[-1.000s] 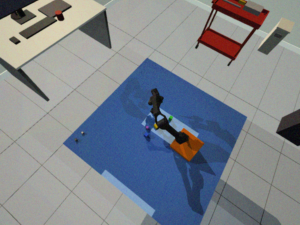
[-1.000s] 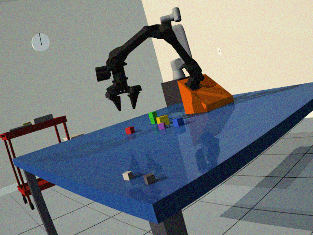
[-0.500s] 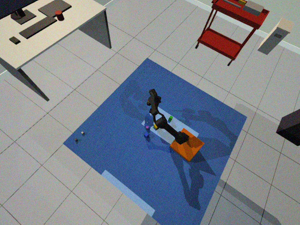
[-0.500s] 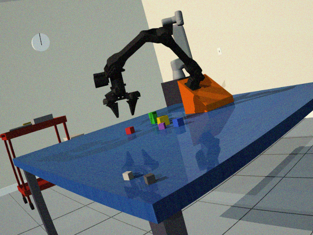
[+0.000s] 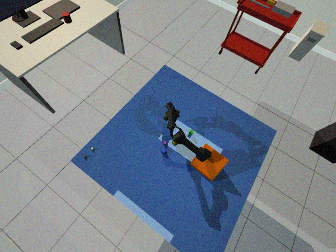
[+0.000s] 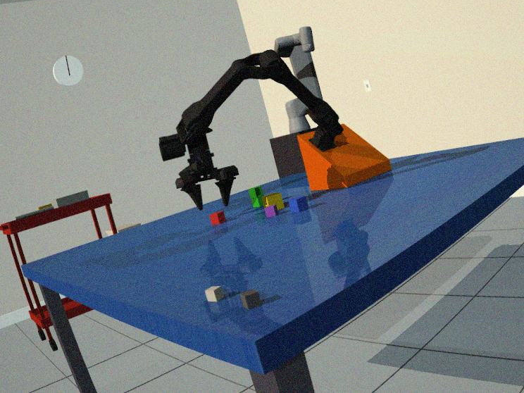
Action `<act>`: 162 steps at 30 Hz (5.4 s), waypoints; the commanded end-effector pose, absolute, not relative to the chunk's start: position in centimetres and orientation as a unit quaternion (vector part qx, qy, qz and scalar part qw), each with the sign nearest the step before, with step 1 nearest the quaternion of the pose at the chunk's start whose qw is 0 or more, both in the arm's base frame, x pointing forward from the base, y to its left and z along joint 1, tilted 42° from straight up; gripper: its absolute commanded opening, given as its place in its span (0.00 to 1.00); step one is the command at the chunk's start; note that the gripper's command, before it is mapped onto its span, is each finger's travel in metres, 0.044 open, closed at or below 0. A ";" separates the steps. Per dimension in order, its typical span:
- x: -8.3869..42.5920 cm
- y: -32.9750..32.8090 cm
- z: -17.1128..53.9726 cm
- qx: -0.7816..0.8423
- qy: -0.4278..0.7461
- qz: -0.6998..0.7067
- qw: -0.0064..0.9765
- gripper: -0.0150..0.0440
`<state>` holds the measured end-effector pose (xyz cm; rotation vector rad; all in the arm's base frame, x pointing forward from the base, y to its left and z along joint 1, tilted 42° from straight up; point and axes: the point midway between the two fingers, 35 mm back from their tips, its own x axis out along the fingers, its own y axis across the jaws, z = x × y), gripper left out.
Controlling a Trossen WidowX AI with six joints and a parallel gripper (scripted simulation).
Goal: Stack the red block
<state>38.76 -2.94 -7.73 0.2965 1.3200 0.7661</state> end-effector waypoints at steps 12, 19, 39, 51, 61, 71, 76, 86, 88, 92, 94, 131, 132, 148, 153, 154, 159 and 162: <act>38.6 -0.9 -9.7 0.140 0.598 0.348 0.708 1.00; 38.6 -0.4 -10.3 0.140 0.598 0.348 0.708 1.00; 38.6 -0.5 -10.2 0.140 0.598 0.348 0.708 0.78; 38.6 -0.5 -10.2 0.140 0.598 0.348 0.708 0.41; 38.6 -2.5 -8.0 0.140 0.598 0.347 0.708 0.25; 38.4 -6.2 -3.9 0.139 0.599 0.347 0.708 0.25; 38.3 -7.8 -2.2 0.138 0.599 0.346 0.708 0.25; 38.2 -8.3 -1.5 0.138 0.599 0.346 0.708 0.25; 37.9 -8.5 -1.7 0.138 0.599 0.346 0.709 0.25; 36.2 -9.5 -2.2 0.137 0.601 0.343 0.709 0.25; 35.3 -10.0 -2.5 0.136 0.601 0.342 0.709 0.25; 20.7 -11.2 -5.7 0.139 0.603 0.344 0.706 0.25; 20.7 -10.9 -6.1 0.139 0.603 0.344 0.706 0.25; 20.8 -7.7 -9.6 0.139 0.603 0.345 0.706 0.25; 20.8 -7.6 -9.6 0.139 0.603 0.345 0.706 0.25; 20.8 -7.6 -9.6 0.139 0.603 0.345 0.706 0.25; 20.8 -7.6 -9.7 0.139 0.603 0.345 0.706 0.25; 20.8 -7.6 -9.7 0.139 0.603 0.345 0.706 0.25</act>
